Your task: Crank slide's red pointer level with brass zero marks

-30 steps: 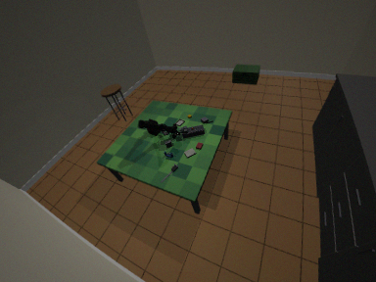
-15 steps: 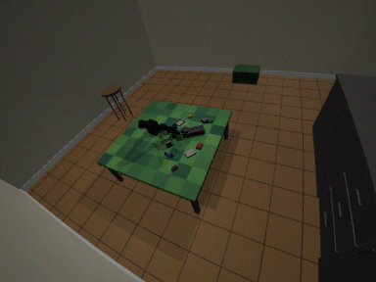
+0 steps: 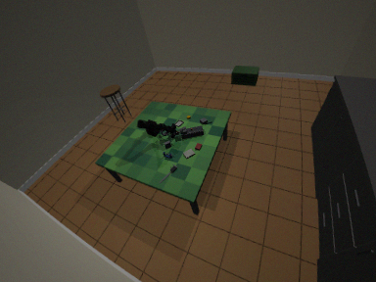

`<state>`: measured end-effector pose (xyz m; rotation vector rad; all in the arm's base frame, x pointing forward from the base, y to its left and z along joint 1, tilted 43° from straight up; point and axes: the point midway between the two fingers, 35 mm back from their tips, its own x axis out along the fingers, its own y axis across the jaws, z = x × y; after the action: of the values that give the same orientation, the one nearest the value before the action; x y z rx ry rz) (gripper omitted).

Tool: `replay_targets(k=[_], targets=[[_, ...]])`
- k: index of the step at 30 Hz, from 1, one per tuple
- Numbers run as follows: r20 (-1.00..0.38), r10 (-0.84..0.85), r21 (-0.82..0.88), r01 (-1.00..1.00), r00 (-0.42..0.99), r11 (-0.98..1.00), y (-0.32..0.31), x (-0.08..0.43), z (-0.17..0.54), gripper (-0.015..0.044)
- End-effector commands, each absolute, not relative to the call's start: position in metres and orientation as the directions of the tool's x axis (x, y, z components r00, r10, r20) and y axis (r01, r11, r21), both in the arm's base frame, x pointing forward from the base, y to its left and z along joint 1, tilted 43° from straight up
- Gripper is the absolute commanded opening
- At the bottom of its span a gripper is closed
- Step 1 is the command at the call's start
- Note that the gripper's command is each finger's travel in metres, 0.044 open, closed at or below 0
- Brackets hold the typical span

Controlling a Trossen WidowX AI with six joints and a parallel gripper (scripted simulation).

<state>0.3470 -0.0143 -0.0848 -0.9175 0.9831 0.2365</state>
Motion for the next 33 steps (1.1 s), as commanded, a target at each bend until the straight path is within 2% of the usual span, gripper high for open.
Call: replay_targets(k=[1,33], targets=[[-0.804,-0.201,-0.549,-0.569,0.560,0.613,-0.006,0.343,-0.085,0.0000],[-0.804,-0.199,-0.548,-0.568,0.560,0.614,0.021,0.344,-0.056,0.0000]])
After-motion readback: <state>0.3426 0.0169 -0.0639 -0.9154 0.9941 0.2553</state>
